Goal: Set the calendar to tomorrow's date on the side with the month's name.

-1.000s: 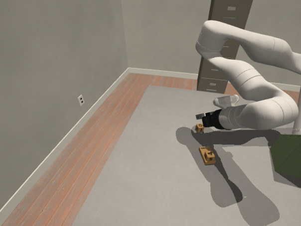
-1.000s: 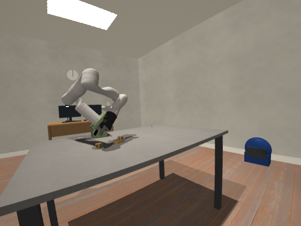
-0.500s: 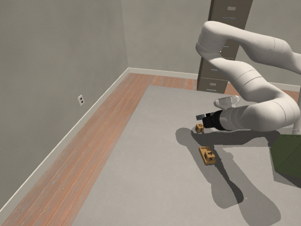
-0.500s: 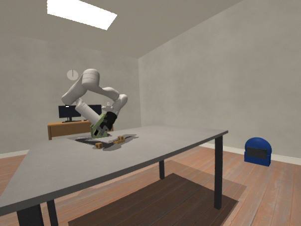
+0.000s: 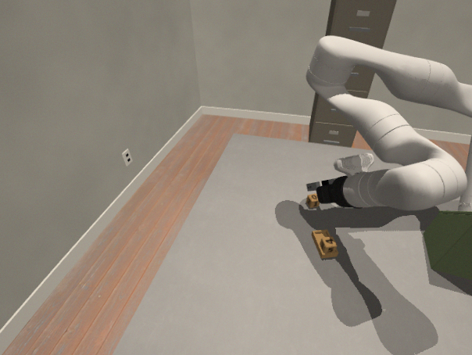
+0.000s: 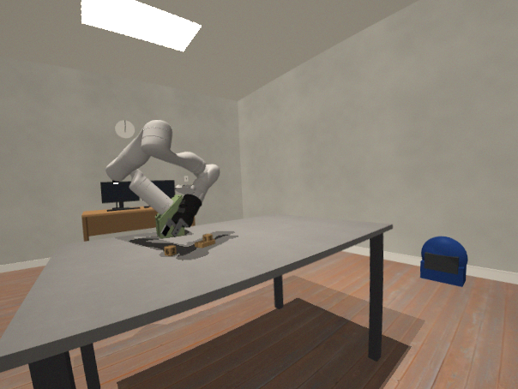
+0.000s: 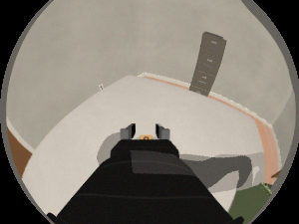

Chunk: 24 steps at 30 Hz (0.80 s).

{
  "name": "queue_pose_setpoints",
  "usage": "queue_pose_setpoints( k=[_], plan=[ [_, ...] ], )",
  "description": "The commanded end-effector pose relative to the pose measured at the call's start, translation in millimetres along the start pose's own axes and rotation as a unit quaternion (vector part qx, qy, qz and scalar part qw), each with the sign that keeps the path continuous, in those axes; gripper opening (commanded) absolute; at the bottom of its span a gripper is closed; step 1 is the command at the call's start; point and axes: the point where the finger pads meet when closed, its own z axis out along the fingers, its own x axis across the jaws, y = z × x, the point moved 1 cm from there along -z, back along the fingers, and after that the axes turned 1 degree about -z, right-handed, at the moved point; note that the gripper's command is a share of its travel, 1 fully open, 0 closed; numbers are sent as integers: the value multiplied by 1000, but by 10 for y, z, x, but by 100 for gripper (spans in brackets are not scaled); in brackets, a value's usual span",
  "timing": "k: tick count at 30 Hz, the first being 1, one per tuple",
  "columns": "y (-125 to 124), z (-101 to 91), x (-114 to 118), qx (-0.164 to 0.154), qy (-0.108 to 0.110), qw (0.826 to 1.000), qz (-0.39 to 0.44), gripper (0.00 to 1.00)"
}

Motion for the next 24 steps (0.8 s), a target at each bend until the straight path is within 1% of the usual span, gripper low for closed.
queue_pose_setpoints(
  k=[1, 24],
  plan=[
    [20, 14, 6, 0, 1, 1000, -1, 87],
    [280, 274, 3, 0, 1, 1000, -1, 87]
  ],
)
